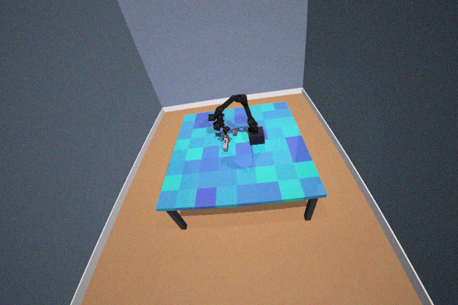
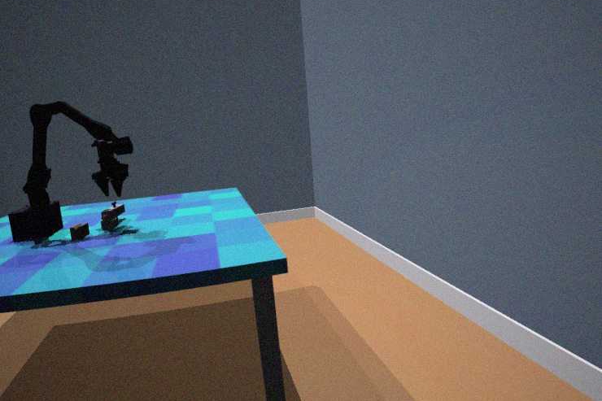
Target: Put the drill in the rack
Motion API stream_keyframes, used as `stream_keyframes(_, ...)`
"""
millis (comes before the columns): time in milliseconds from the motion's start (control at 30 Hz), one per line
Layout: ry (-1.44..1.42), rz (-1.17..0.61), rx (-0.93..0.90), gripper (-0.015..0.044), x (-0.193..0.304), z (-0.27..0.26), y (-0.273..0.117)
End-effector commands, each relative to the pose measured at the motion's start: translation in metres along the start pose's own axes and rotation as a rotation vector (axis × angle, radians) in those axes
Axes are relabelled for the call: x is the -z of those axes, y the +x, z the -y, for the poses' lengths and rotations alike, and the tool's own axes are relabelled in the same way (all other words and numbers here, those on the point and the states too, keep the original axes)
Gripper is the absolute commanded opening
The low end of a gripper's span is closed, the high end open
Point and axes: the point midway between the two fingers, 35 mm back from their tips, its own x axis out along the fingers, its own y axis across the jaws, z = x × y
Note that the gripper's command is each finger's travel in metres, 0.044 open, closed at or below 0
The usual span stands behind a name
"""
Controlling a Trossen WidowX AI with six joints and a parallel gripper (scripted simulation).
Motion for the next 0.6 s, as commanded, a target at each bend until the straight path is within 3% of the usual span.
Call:
stream_keyframes(0,-0.526,-0.030,-0.025,0.0440,0.055,0.025,0.037)
stream_keyframes(167,-0.736,-0.029,-0.035,0.0440,0.076,0.032,0.049)
stream_keyframes(567,-0.740,-0.028,-0.036,0.0440,0.076,0.032,0.049)
